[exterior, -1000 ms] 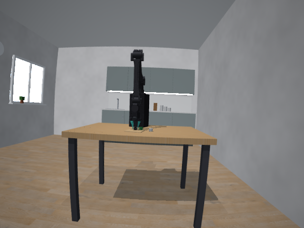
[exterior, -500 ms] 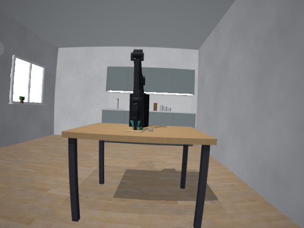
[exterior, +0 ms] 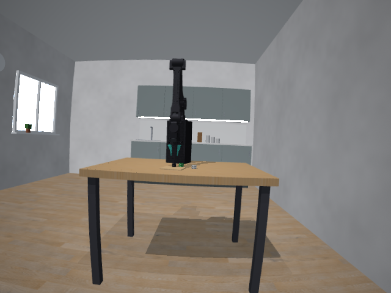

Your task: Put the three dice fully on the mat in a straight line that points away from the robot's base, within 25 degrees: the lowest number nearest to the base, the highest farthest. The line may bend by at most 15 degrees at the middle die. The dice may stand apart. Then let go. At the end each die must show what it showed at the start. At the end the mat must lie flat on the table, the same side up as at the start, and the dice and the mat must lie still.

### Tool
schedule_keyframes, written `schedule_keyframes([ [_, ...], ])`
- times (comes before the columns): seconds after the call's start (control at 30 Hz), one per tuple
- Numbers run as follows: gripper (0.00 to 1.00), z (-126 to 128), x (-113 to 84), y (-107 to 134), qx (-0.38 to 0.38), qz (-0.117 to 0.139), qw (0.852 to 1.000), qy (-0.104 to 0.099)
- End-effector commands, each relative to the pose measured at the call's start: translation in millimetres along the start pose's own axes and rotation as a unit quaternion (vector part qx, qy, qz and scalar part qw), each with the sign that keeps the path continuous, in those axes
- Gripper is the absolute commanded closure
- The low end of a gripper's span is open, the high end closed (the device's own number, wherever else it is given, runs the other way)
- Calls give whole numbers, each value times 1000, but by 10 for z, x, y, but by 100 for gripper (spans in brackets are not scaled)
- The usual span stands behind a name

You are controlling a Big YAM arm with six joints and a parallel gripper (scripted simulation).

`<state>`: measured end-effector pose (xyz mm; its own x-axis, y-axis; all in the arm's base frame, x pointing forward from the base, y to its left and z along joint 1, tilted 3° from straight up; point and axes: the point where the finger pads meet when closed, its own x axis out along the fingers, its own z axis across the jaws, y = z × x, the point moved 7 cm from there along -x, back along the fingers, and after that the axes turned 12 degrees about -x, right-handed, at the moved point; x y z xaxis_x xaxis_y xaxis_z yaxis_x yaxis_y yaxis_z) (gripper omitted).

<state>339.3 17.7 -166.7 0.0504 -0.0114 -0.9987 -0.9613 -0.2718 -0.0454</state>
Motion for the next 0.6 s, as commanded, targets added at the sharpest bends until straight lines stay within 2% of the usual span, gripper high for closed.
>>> schedule_keyframes([
  [0.0, 61, -32, -197, -44, 7, -7, 1000, 2],
  [0.3, 61, -30, -272, -54, 6, -8, 1000, 2],
  [0.33, 0, -35, -274, -78, 6, -11, 1000, 3],
  [0.57, 0, -40, -275, -103, 6, -16, 1000, 4],
])
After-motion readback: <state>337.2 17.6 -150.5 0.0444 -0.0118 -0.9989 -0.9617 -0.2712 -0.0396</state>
